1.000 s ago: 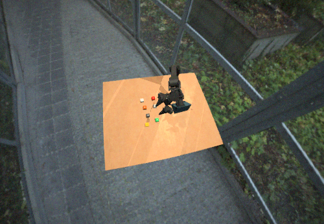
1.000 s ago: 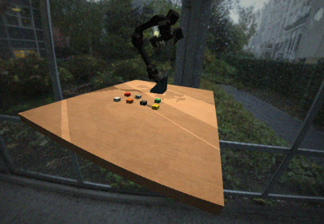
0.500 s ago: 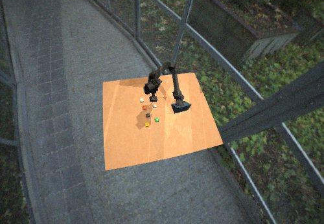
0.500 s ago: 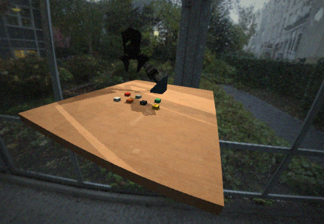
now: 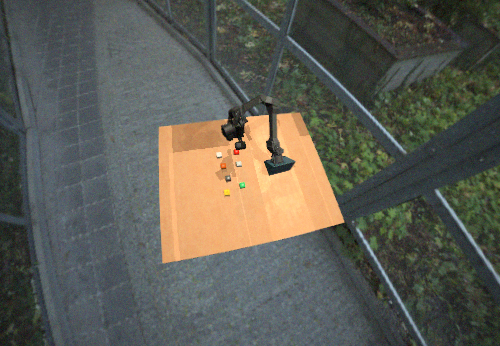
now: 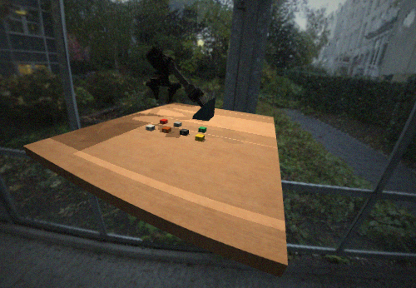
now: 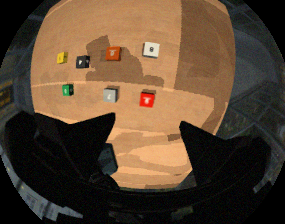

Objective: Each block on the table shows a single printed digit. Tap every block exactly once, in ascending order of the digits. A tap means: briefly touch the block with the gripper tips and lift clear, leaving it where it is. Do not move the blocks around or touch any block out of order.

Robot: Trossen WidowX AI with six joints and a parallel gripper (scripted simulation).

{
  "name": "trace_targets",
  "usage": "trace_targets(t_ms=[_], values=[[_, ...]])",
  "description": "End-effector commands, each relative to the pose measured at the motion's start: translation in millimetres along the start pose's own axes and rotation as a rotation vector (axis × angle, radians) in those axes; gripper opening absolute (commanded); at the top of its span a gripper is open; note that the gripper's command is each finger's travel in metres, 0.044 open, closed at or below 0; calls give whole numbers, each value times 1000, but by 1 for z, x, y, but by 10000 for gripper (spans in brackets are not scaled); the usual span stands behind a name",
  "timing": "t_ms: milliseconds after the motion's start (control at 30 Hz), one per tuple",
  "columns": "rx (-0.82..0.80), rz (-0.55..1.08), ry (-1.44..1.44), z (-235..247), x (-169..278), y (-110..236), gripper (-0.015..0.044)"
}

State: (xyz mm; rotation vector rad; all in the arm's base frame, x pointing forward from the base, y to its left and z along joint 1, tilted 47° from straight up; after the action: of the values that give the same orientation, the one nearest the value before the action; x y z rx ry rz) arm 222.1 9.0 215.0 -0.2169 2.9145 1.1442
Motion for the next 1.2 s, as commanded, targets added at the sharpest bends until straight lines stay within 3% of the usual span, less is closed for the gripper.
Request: trace_targets(t_ms=[0,467,700,1167], values=[[-5,10,5,-1,3,-1,400],[-6,9,6,2,2,-1,400],[-9,9,5,89,-6,-1,400],[-9,9,5,89,-6,-1,400]])
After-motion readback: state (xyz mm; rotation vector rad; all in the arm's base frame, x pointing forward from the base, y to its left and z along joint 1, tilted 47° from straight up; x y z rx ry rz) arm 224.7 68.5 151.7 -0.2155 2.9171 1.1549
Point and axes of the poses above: the point midway between the two fingers, 35 mm back from their tips, its own y axis back along the fingers, its own z axis across the jaws, x = y × z, the point moved 5 cm from there along y, back along the fingers, and after that the axes turned 3 degrees about y, right-handed, at the moved point
